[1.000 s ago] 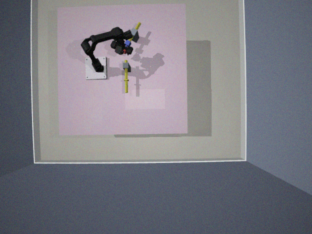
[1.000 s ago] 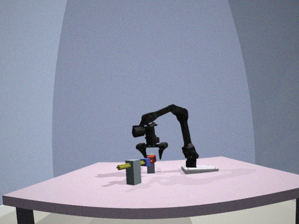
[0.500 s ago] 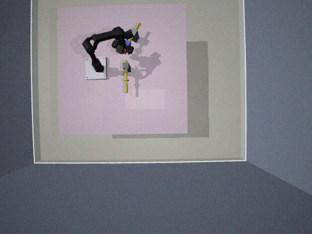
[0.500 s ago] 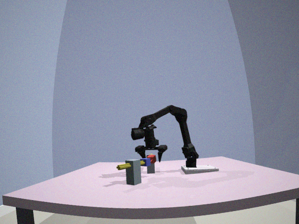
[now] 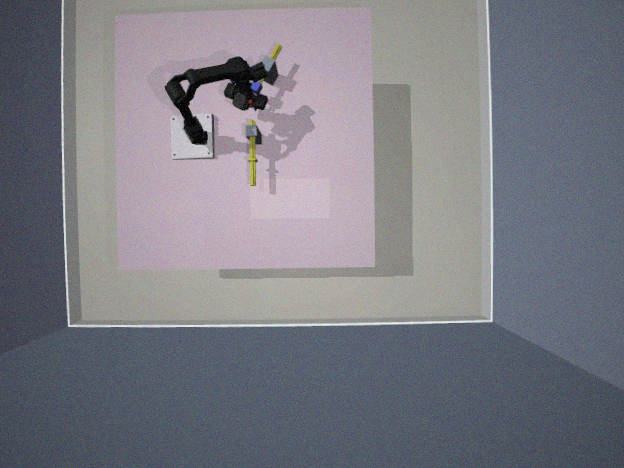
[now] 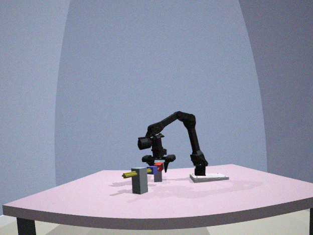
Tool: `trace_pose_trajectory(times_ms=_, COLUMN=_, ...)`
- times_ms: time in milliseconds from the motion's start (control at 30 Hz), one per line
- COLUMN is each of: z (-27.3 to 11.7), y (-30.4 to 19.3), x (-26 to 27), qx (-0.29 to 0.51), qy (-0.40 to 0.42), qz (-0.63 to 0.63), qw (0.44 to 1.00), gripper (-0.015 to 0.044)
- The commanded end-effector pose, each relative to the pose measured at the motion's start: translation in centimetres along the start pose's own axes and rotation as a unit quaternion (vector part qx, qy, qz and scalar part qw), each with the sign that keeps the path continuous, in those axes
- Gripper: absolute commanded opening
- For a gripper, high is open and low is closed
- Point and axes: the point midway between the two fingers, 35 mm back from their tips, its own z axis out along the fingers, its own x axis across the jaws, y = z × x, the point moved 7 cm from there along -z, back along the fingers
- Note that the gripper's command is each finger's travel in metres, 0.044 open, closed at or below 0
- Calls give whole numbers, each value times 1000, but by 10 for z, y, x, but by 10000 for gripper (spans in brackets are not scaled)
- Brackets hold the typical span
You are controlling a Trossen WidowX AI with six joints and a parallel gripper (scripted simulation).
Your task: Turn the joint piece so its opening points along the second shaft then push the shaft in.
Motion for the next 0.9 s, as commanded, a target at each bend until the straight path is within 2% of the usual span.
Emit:
trace_pose_trajectory(times_ms=0, z=1, y=0, x=0, qx=-1, qy=-1, qz=-1, qw=1000, gripper=230)
trace_pose_trajectory(times_ms=67, z=1, y=0, x=0, qx=-1, qy=-1, qz=-1, qw=1000, gripper=182)
trace_pose_trajectory(times_ms=867, z=1, y=0, x=0, qx=-1, qy=-1, qz=-1, qw=1000, gripper=182)
